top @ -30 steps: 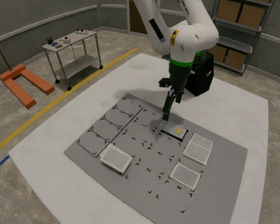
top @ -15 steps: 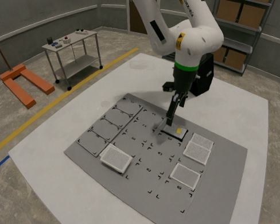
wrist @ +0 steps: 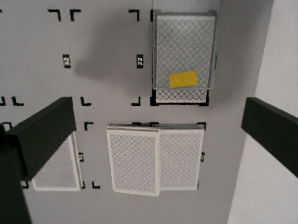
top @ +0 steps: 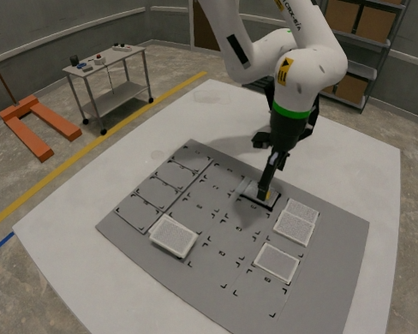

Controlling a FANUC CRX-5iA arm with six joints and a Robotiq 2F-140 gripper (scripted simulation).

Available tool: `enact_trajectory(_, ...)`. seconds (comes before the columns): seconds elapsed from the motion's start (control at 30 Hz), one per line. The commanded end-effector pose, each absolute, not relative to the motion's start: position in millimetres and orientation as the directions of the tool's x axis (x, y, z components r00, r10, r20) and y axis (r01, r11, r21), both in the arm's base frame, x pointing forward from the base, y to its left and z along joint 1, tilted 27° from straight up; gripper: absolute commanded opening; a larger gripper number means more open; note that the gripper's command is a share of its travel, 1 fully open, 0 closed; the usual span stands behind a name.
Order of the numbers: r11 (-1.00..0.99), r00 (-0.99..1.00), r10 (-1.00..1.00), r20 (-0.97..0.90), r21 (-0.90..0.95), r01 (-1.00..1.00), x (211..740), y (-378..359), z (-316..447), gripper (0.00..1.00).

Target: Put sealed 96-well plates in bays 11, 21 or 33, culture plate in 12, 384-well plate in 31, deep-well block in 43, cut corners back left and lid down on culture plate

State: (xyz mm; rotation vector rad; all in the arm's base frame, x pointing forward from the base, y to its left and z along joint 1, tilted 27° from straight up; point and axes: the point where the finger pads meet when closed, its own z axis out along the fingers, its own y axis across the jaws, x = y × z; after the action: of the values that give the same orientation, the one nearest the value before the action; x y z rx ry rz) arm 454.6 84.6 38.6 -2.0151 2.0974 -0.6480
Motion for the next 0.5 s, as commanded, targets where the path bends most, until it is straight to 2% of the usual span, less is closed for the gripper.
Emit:
enact_trajectory(0.0,-0.003,-0.078,-0.981,0.178,-0.414,-0.91,462,95,40,1.0)
enact_trajectory(0.47,-0.003,-0.078,-0.981,0.178,-0.414,-0.91,489,134,44,1.0)
